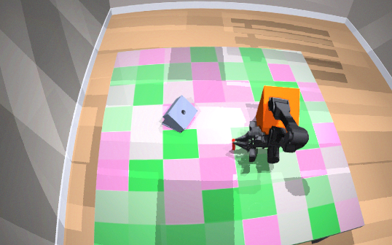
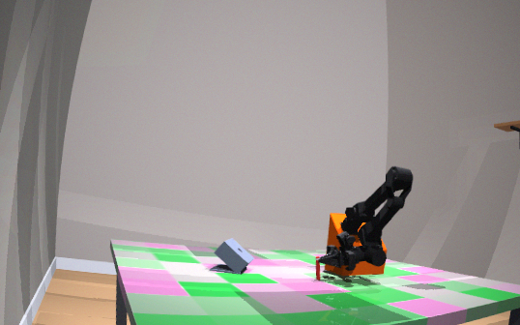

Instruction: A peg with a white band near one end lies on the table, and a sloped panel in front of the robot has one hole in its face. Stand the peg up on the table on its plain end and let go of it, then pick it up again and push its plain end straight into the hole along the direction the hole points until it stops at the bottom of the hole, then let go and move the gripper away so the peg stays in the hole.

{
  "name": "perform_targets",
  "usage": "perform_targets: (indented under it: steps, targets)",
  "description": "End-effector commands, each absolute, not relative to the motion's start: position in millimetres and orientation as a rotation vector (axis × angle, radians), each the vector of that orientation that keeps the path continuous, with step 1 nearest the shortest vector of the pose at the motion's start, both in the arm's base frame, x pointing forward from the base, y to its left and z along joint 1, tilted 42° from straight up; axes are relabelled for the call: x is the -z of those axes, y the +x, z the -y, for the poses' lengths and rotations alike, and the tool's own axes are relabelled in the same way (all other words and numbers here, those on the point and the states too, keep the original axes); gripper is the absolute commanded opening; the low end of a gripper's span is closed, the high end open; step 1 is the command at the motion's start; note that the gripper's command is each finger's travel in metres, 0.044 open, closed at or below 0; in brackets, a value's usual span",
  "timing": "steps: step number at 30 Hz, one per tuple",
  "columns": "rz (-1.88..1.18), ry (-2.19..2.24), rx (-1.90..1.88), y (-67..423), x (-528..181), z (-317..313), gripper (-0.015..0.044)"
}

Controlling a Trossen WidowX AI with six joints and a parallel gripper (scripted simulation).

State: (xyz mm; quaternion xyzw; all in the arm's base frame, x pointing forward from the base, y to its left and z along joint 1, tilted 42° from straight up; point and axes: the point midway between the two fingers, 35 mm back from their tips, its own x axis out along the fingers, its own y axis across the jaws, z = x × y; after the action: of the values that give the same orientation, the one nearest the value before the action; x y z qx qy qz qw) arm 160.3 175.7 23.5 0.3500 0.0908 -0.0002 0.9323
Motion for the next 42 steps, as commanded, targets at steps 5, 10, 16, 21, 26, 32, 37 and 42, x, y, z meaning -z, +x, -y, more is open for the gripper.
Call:
perform_targets:
  steps: [5, 10, 16, 21, 26, 32, 37, 42]
  targets:
    - [-0.183, 0.715, 0.003, 158.3, -21.8, -176.2, 0.0049]
    - [-0.178, 0.713, 0.007, 157.5, -21.0, -175.5, 0.0049]
    - [-0.173, 0.71, 0.011, 156.5, -19.9, -174.6, 0.0049]
    - [-0.168, 0.707, 0.015, 155.6, -18.9, -173.7, 0.0049]
    - [-0.164, 0.704, 0.018, 154.8, -17.8, -172.8, 0.0049]
    - [-0.159, 0.701, 0.021, 153.8, -16.6, -171.7, 0.0049]
    - [-0.155, 0.698, 0.024, 153.0, -15.6, -170.8, 0.0049]
    - [-0.15, 0.695, 0.027, 152.2, -14.5, -169.8, 0.0049]
